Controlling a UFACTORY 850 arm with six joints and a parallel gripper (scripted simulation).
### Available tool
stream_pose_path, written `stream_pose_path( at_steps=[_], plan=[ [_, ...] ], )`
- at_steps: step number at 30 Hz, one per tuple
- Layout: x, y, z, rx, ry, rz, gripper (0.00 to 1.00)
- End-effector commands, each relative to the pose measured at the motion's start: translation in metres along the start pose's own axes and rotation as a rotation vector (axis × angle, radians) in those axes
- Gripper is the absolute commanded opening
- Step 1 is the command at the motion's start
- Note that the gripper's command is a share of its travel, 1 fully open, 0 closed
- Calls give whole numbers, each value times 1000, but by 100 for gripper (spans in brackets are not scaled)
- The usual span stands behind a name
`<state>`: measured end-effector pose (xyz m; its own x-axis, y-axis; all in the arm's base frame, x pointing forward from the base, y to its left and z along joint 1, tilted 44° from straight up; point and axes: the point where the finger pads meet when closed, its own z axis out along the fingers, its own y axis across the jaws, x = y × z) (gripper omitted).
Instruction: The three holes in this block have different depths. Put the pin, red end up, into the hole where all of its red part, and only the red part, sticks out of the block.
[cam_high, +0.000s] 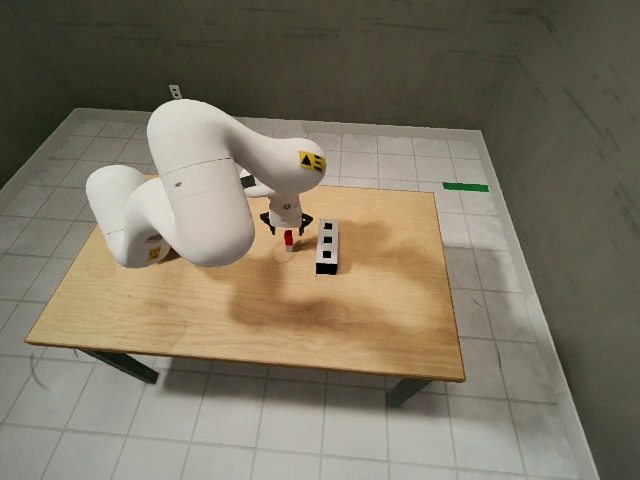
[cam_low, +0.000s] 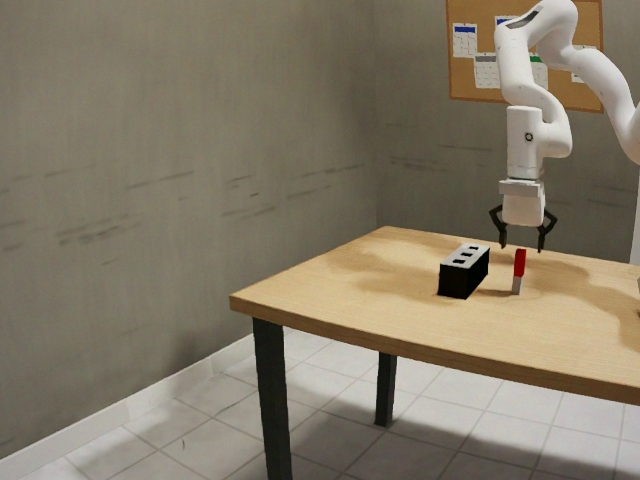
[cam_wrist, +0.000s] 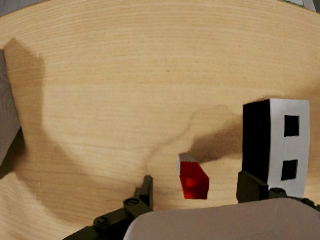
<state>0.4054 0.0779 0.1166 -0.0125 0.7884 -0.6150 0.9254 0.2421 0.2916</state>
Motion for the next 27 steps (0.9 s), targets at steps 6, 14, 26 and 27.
stream_pose_path(
  at_steps=[6, 14, 26, 27],
  plan=[
    [0, 1, 25, -3, 0, 0, 100],
    [0, 1, 25, -3, 0, 0, 0],
    [0, 1, 25, -3, 0, 0, 0],
    [0, 1, 25, -3, 0, 0, 0]
  ],
)
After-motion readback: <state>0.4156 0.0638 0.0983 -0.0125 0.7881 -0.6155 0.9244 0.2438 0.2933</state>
